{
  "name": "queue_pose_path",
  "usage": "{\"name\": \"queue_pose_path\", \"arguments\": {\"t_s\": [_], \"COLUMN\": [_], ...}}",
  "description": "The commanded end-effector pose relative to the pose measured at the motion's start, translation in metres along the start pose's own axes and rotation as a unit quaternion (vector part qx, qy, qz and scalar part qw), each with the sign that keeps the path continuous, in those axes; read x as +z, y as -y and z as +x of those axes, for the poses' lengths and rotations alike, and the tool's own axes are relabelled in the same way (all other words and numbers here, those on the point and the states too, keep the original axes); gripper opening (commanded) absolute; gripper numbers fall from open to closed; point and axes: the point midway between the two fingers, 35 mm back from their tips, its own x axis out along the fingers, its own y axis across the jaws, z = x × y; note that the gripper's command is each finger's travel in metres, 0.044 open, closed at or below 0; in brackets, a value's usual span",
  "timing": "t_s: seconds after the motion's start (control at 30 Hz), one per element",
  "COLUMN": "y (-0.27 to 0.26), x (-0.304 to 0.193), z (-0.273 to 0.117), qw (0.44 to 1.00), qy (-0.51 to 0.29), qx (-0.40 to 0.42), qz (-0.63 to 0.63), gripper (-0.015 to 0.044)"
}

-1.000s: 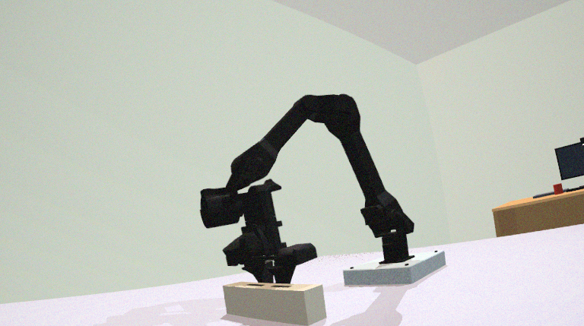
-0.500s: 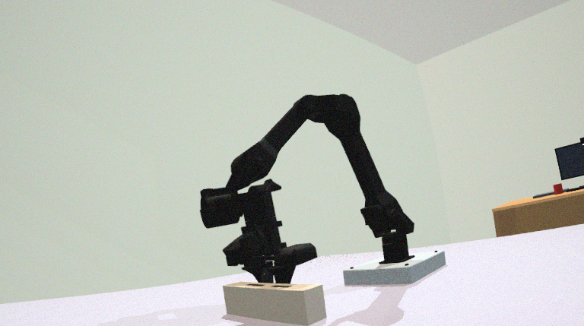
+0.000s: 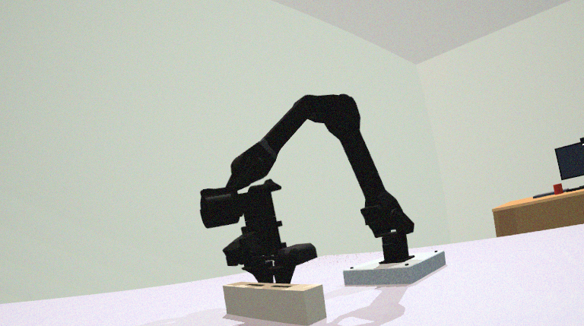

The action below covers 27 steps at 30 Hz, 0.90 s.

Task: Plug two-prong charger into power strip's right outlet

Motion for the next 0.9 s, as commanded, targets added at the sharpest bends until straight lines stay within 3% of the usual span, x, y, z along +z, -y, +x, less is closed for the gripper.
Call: {"name": "queue_pose_path", "arguments": {"t_s": [0.0, 0.87], "y": [0.0002, 0.0002], "x": [0.0077, 0.0080], "z": [-0.0034, -0.0001], "qw": [1.000, 1.000], "qy": [0.015, 0.015], "qx": [0.000, 0.000], "qz": [-0.001, -0.001], "gripper": [0.0000, 0.0000]}}
